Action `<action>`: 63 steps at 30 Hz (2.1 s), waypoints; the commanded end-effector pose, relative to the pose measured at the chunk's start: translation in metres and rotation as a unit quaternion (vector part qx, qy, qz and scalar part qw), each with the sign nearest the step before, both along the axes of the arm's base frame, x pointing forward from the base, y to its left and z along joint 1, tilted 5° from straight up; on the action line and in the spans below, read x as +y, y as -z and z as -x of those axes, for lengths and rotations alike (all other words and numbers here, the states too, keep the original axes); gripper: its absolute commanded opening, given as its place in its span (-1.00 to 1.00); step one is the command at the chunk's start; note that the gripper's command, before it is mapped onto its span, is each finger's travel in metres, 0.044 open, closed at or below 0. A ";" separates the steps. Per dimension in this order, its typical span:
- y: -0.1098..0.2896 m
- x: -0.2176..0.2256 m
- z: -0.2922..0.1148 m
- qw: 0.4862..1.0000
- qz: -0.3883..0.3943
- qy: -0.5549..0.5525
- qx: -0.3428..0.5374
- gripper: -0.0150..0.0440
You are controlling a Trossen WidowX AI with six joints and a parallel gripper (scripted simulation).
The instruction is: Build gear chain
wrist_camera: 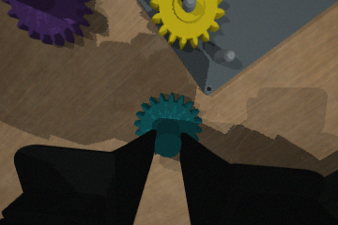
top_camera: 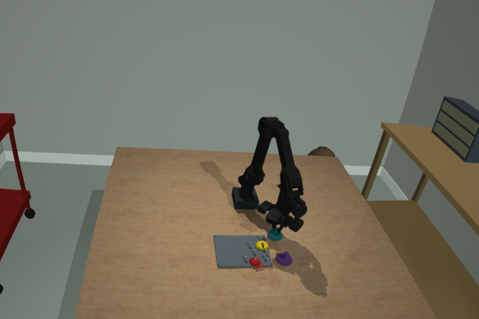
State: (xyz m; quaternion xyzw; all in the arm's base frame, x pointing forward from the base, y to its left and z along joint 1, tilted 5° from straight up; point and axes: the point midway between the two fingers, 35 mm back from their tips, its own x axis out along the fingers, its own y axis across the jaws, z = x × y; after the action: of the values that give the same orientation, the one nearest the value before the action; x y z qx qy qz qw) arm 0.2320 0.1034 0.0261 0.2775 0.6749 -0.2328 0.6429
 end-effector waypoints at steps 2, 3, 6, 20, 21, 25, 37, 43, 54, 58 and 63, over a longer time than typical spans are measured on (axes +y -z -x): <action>-0.012 0.001 -0.006 1.000 -0.004 0.000 -0.003 -0.49; -0.014 0.001 -0.006 1.000 -0.004 0.000 -0.003 -0.49; -0.021 0.001 -0.008 1.000 -0.004 0.000 -0.003 -0.49; -0.051 -0.002 -0.015 1.000 -0.004 0.000 -0.004 -0.49; -0.053 -0.002 -0.015 1.000 -0.004 0.000 -0.004 -0.49; -0.062 -0.003 -0.016 1.000 -0.004 0.000 -0.004 -0.49; -0.089 -0.007 -0.017 1.000 -0.004 0.000 -0.004 -0.49; -0.103 -0.010 -0.017 1.000 -0.004 0.000 -0.004 -0.49; -0.128 -0.015 -0.014 1.000 -0.004 0.000 -0.004 -0.49; -0.137 -0.017 -0.012 1.000 -0.003 0.000 -0.004 -0.49; -0.140 -0.018 -0.012 1.000 -0.003 0.000 -0.004 -0.49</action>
State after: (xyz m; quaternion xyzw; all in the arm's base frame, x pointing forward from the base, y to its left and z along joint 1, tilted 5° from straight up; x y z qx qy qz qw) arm 0.2437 0.0860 0.1611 0.2801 0.6727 -0.2334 0.6438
